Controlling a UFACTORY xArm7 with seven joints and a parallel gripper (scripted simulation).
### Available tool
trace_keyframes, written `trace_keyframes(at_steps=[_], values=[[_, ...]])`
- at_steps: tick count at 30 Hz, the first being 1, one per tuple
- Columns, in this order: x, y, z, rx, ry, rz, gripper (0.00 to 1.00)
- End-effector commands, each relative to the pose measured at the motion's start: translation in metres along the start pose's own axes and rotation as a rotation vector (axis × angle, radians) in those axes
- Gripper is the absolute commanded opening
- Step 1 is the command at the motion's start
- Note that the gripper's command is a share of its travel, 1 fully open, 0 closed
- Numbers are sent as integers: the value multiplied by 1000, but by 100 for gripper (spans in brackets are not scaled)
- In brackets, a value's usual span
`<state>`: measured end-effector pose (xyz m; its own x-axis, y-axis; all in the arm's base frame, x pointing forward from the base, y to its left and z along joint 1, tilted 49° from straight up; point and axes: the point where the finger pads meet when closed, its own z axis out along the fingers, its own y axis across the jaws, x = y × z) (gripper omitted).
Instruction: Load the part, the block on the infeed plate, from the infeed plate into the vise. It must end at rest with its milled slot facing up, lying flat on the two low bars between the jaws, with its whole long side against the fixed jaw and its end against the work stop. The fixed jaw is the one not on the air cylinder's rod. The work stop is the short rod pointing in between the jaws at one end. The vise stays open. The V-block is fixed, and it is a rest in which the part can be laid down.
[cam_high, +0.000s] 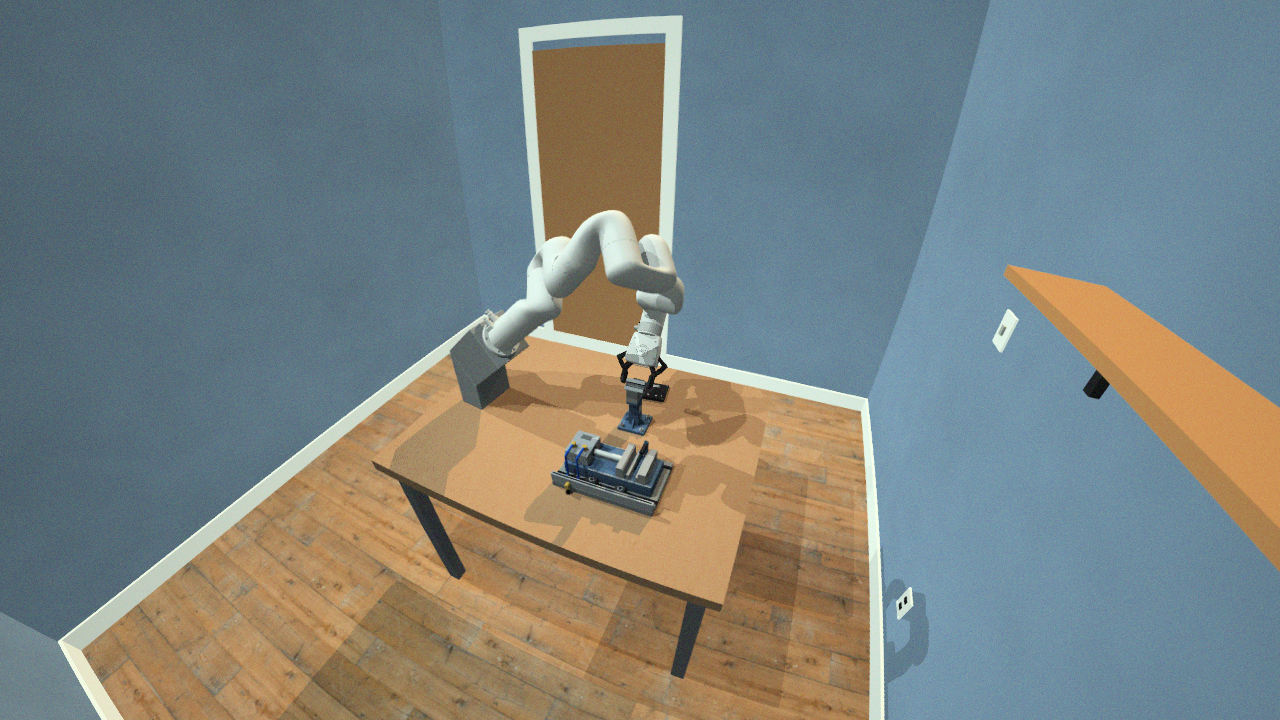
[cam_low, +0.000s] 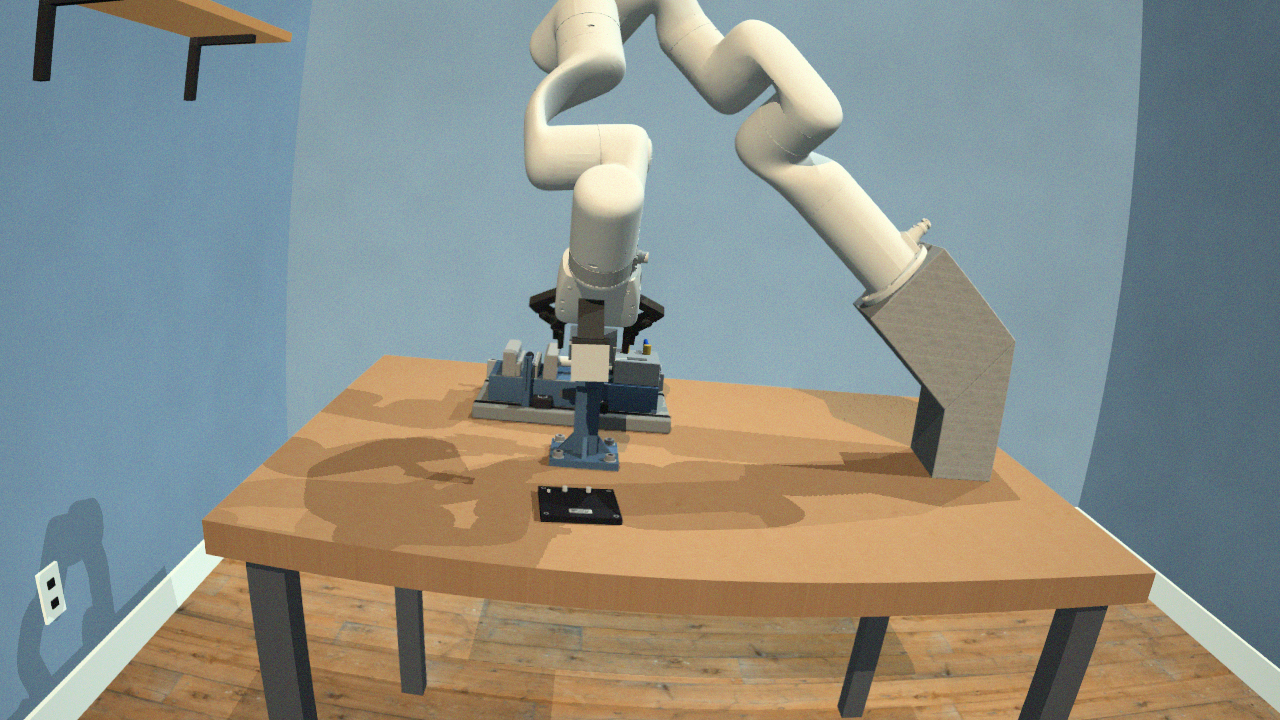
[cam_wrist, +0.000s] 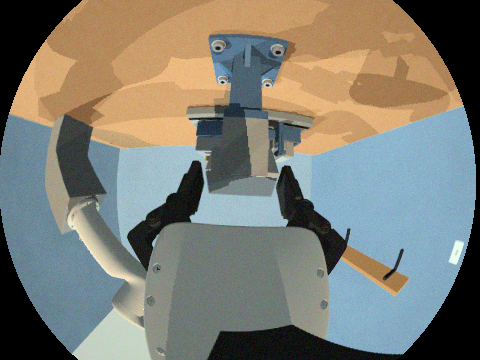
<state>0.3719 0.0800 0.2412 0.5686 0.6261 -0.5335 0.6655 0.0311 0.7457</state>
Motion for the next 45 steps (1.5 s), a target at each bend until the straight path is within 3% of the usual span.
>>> trace_keyframes(at_steps=[1,24,45], values=[[0,1,-1,-1,2,1,89],[3,0,2,-1,3,1,89],[2,0,2,-1,57,1,89]])
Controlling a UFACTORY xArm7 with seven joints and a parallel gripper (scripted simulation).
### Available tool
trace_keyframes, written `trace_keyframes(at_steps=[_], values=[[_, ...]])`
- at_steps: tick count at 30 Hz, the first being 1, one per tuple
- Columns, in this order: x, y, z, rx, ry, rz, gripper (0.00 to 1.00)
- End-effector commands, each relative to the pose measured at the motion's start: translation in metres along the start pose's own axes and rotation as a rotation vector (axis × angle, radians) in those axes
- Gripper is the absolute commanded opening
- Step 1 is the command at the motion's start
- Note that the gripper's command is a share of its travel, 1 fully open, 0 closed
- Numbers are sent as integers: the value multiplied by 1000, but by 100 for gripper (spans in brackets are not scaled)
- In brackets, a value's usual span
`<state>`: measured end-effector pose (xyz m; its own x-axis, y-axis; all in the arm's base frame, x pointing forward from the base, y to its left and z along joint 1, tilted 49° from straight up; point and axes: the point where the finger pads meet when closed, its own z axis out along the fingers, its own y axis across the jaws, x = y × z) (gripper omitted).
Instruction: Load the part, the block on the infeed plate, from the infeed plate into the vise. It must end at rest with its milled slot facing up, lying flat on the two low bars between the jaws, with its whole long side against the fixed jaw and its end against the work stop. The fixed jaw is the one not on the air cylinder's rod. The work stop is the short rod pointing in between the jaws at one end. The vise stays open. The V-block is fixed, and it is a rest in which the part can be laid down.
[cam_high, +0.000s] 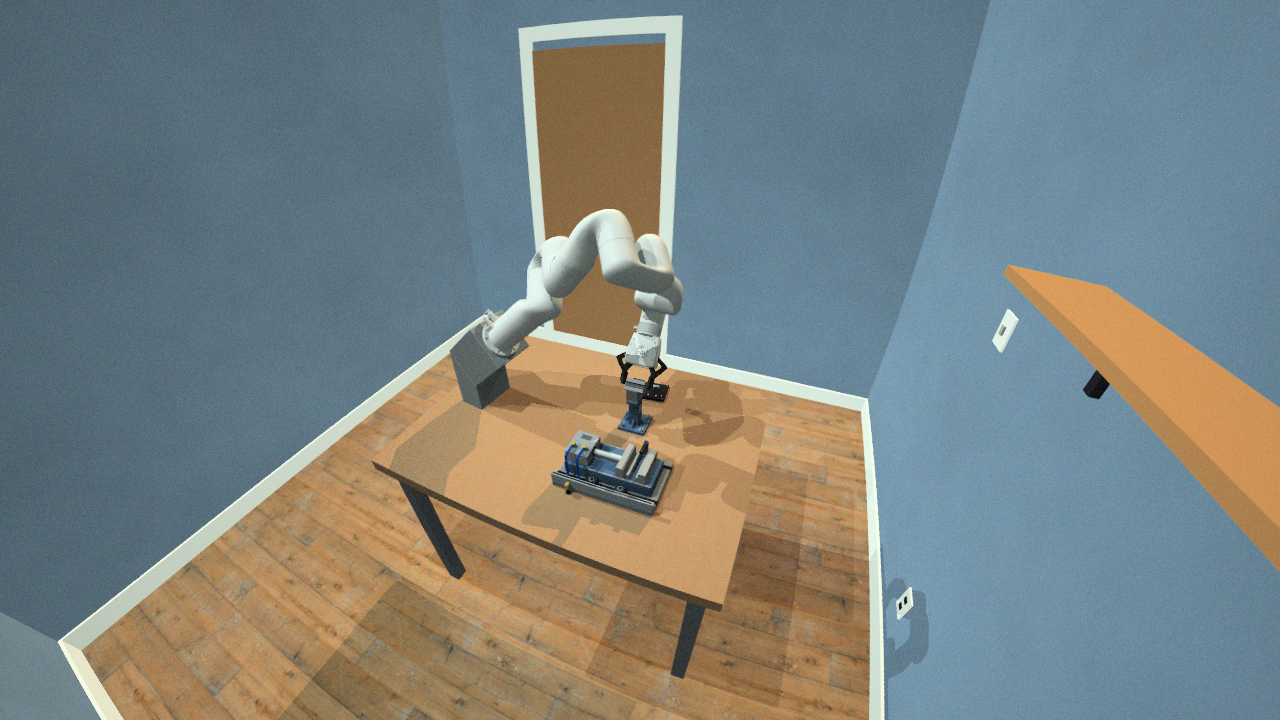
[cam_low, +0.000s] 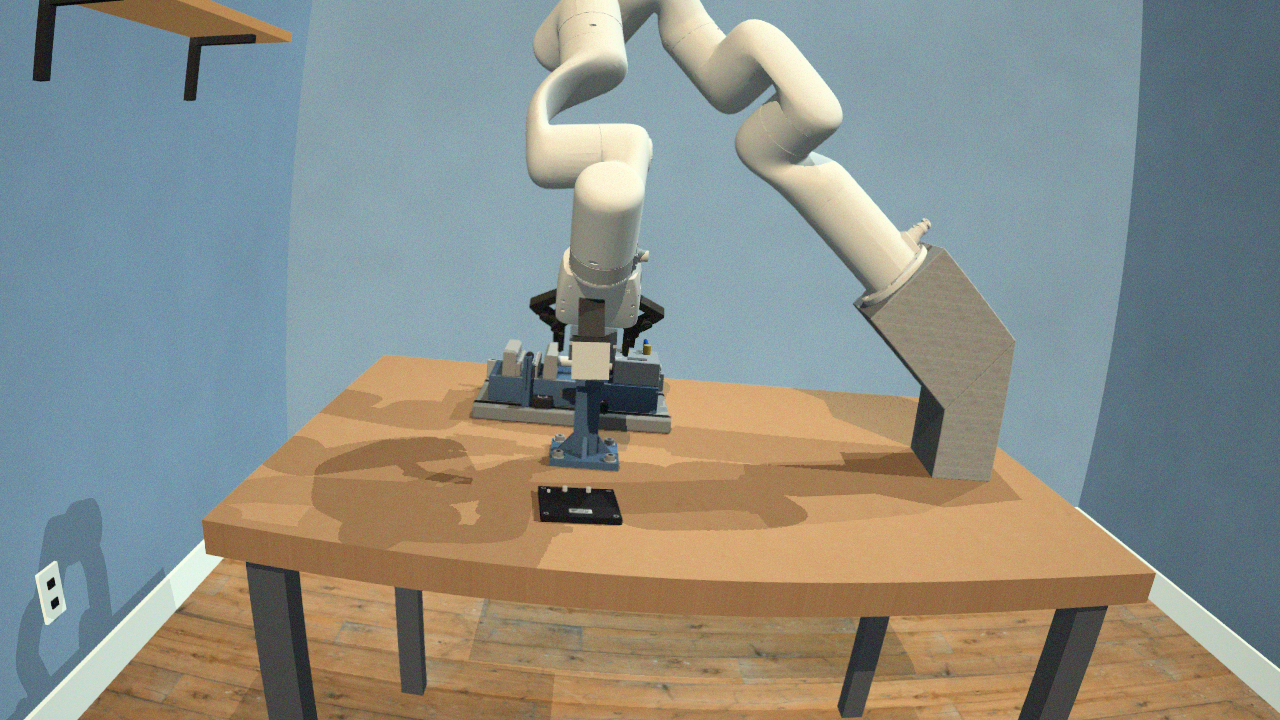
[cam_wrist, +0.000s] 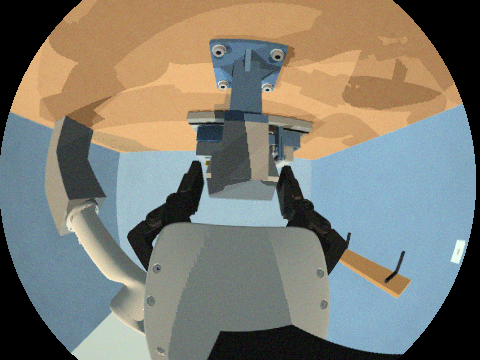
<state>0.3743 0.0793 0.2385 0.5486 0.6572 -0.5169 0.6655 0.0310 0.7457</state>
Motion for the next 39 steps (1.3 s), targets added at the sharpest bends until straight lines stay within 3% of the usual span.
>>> trace_keyframes(at_steps=[1,22,39], values=[[0,1,-1,-2,21,1,89],[-1,1,-1,-2,122,1,89],[-3,1,-1,-2,254,1,89]])
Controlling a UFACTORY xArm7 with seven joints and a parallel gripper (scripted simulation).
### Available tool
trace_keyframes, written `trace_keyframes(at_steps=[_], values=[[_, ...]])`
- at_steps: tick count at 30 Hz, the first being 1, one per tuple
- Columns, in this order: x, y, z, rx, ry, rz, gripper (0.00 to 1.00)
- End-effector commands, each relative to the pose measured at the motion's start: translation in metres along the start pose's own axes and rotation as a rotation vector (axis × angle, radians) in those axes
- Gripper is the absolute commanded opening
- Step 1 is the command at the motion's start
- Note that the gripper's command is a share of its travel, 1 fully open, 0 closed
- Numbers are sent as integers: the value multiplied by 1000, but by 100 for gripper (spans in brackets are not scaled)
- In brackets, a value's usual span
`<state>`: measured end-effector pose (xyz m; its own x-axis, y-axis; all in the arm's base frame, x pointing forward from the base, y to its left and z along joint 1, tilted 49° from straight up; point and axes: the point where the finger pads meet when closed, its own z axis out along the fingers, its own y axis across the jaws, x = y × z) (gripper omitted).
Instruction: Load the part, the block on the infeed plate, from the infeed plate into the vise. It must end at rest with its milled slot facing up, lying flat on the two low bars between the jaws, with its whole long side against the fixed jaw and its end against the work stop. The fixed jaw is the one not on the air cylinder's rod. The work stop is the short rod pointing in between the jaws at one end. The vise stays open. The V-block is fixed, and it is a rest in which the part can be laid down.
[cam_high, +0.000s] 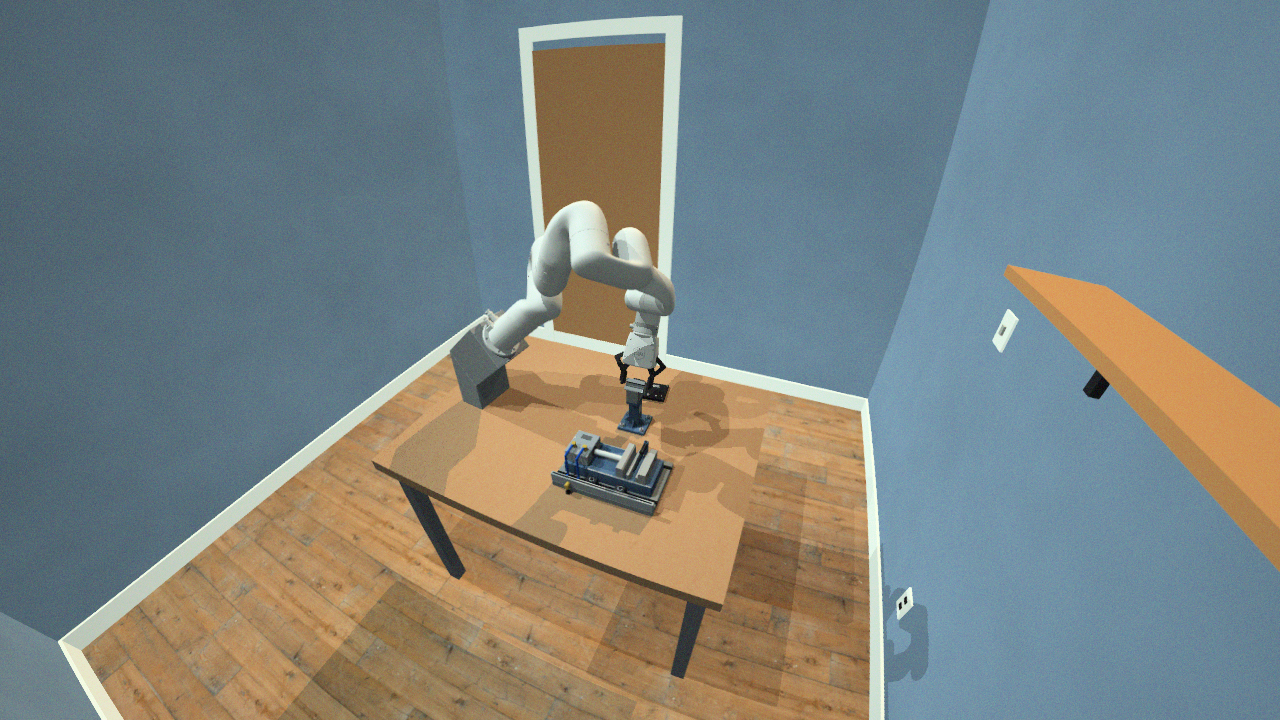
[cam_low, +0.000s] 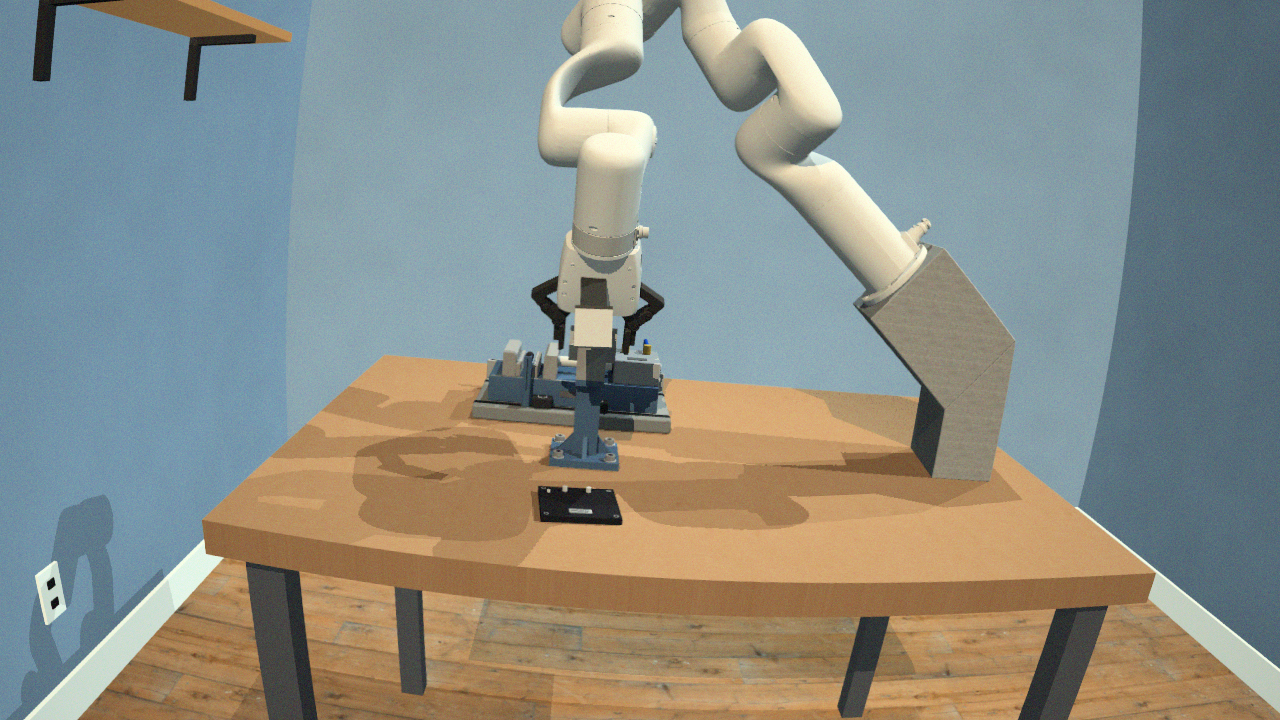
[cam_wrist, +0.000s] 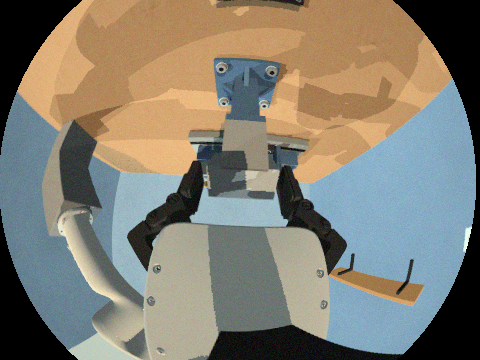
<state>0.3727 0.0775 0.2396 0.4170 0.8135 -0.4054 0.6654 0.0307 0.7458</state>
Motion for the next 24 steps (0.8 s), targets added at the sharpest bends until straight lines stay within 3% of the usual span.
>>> trace_keyframes(at_steps=[1,24], values=[[0,1,-1,-2,31,0,89],[-3,1,0,-2,277,0,89]])
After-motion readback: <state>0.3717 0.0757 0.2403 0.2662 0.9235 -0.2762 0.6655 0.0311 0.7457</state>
